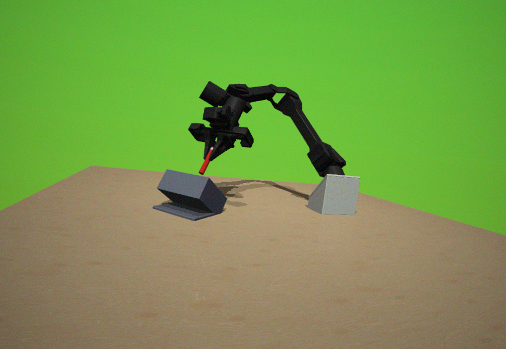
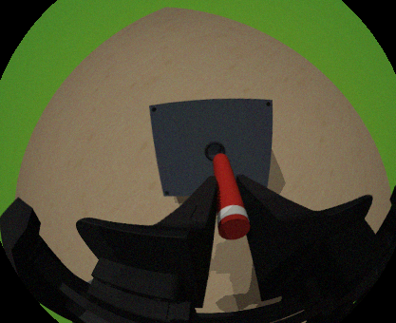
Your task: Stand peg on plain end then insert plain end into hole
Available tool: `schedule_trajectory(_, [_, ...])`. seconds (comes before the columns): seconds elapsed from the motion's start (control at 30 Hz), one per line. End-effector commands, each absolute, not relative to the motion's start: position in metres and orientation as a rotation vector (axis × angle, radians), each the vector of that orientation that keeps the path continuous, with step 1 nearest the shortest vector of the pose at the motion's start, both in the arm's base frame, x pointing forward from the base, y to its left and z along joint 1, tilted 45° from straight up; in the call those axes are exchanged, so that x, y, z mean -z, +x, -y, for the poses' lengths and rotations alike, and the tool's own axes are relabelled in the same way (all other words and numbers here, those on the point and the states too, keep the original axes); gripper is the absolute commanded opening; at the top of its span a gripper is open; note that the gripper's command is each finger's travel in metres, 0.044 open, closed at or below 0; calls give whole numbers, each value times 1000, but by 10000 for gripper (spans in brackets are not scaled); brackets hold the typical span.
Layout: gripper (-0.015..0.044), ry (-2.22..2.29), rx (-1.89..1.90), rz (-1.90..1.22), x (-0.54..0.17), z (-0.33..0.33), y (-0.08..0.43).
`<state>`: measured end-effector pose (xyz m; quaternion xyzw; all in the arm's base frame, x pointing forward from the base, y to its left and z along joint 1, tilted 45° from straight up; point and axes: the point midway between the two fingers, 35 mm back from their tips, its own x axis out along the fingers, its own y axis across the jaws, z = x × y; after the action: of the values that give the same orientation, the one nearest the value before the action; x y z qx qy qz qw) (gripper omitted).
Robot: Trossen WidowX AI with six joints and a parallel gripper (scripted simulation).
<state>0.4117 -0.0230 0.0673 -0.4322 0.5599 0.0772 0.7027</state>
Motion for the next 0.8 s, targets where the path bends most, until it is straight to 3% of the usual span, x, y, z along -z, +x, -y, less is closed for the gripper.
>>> schedule_trajectory(0.0, [0, -961, -179, -1254, -60, 25, 413])
schedule_trajectory(0.77, [0, -961, -179, -1254, -45, 31, 418])
